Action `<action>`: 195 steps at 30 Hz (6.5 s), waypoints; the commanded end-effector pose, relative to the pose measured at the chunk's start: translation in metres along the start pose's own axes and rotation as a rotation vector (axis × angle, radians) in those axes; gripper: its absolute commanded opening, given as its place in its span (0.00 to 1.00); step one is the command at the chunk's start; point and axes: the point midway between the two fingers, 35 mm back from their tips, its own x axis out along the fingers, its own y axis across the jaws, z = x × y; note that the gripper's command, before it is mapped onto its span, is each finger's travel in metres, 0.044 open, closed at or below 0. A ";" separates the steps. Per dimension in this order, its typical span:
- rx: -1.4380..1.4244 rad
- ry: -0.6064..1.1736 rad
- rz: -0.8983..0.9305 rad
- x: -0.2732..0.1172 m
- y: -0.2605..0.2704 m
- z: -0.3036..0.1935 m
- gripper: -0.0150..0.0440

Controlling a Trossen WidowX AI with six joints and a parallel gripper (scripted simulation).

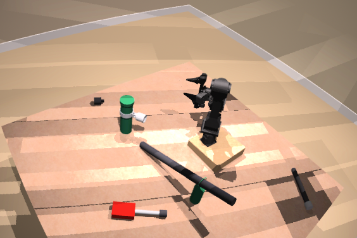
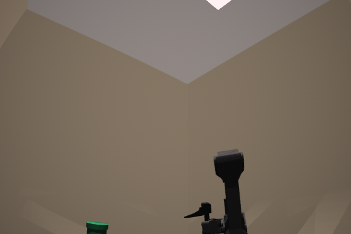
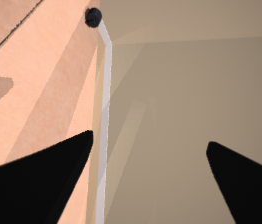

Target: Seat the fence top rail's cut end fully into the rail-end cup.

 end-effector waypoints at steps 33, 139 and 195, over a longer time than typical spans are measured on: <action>1.093 -0.229 0.671 0.174 -0.037 0.226 1.00; -0.929 -1.323 0.826 0.138 -0.033 0.230 1.00; -0.939 -1.329 0.829 0.146 0.074 0.255 1.00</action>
